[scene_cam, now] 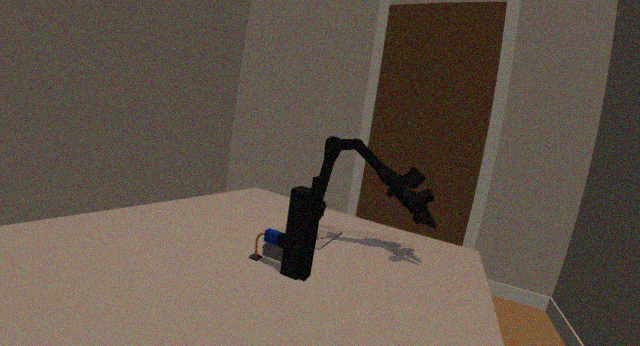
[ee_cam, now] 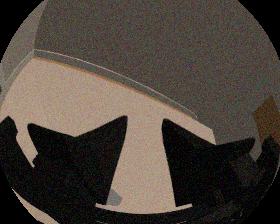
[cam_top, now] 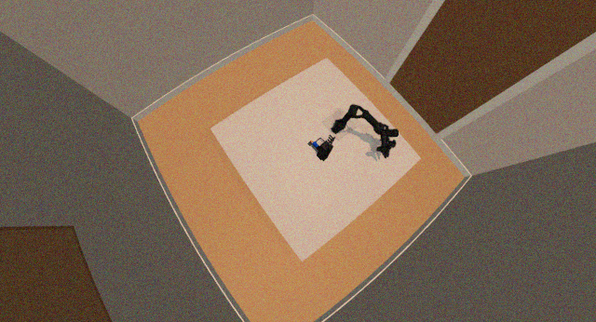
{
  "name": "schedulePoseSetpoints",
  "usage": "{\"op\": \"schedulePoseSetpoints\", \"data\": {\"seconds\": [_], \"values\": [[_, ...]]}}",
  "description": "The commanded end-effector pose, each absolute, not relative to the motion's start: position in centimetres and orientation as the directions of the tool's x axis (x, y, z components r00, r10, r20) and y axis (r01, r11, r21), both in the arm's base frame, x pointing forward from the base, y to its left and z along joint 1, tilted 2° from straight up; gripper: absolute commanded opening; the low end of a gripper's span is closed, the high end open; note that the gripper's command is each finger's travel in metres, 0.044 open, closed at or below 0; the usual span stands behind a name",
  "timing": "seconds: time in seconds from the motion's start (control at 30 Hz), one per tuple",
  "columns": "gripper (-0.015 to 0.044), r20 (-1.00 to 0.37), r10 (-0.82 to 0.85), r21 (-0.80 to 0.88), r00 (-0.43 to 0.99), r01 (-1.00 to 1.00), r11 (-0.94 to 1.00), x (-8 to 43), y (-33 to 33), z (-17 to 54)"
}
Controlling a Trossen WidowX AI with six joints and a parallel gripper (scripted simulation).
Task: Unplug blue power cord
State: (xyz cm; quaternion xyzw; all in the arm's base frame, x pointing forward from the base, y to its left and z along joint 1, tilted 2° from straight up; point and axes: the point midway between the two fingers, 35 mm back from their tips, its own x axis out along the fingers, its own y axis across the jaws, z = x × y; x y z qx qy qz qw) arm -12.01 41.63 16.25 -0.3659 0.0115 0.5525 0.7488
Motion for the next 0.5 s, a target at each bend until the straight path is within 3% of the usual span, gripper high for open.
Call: {"op": "schedulePoseSetpoints", "data": {"seconds": [0.0,0.47], "values": [[0.016,-0.443,0.793,-0.45,0.418,-0.869,0.206,-8.7,42.8,16.8],[0.016,-0.505,0.693,-0.158,0.514,-0.845,0.512,3.5,44.2,18.4]]}}
